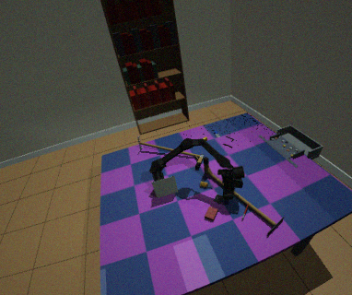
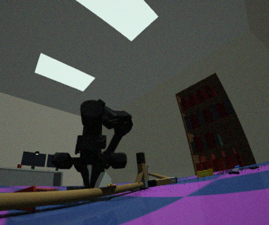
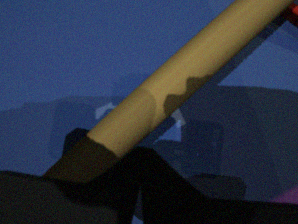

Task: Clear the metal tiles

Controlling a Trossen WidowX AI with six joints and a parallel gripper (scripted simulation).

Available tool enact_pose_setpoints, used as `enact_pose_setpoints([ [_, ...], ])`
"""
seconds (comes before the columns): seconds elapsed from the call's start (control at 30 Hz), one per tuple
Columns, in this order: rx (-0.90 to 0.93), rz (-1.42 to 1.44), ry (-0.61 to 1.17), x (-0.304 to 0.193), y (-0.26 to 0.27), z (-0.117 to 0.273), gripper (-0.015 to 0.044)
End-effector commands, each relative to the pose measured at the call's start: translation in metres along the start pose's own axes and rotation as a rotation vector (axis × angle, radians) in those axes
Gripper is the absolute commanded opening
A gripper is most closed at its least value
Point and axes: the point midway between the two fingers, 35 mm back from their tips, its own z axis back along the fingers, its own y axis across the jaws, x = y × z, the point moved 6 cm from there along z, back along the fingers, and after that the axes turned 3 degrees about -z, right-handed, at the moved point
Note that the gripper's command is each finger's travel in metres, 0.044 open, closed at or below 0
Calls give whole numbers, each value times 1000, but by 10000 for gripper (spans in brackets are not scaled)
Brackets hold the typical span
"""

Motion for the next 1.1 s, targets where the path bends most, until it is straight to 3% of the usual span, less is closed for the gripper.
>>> enact_pose_setpoints([
  [0.0, 5, 1, -3, 4, 5, -1, 0],
  [1.07, 7, 2, -3, 22, 31, -5, 0],
])
